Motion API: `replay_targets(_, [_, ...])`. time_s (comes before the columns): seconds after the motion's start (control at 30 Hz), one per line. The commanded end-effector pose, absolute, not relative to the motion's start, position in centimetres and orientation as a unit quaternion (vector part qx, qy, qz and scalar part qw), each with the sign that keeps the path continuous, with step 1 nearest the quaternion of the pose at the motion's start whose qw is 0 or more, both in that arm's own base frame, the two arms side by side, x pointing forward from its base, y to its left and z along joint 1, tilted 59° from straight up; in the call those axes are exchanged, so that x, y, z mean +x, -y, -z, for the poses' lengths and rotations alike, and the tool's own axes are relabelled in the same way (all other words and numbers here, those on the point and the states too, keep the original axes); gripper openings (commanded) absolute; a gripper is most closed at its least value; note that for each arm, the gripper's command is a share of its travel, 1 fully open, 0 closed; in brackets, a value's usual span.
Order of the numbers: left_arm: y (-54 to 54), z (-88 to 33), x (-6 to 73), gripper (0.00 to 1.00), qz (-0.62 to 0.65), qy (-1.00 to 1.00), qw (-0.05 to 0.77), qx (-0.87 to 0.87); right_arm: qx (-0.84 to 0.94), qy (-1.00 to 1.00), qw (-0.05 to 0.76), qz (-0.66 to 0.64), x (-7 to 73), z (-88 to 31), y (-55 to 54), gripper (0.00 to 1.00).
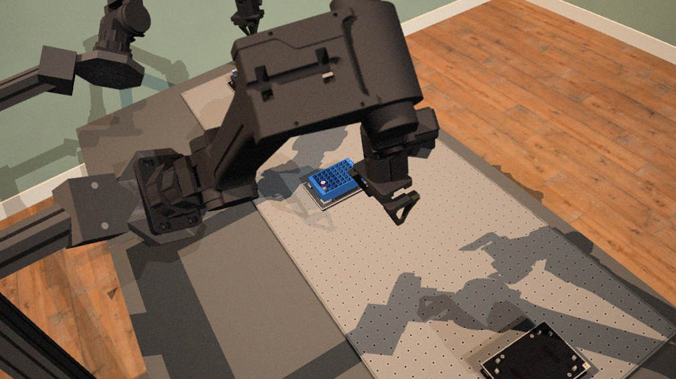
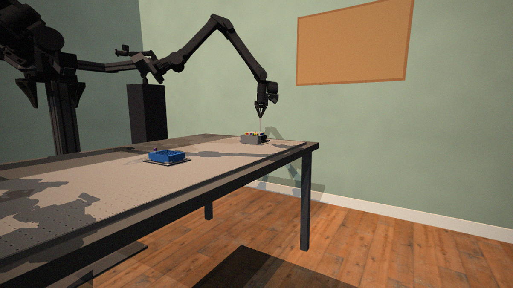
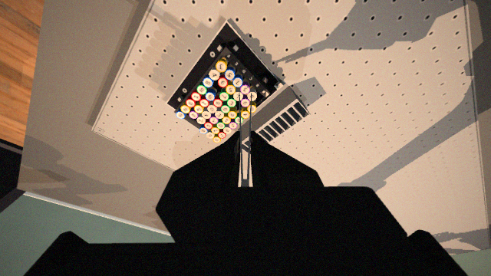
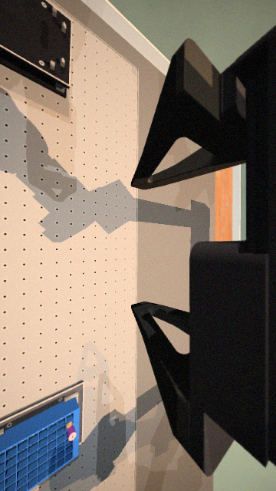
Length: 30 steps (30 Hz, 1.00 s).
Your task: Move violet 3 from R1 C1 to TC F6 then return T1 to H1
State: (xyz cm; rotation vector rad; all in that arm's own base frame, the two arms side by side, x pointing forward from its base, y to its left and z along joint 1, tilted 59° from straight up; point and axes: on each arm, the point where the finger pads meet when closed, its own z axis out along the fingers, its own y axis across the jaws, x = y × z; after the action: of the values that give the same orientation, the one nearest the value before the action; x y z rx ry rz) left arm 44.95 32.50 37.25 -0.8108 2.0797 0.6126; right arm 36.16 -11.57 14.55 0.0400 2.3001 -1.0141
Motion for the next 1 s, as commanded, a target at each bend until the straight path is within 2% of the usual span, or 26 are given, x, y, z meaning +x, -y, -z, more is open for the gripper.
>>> replay_targets(0.0, [-33.96, -37.81, 45.62, 0.10, -0.248, -0.818, 0.406, -0.323, 0.027, -0.864, 0.328, 0.382, 36.88, -15.89, 11.41, 1.00])
replay_targets(0.97, [-34.46, -37.38, 45.98, 0.11, -0.248, -0.818, 0.405, -0.323, 0.027, -0.864, 0.328, 0.382, 36.88, -15.89, 11.41, 1.00])
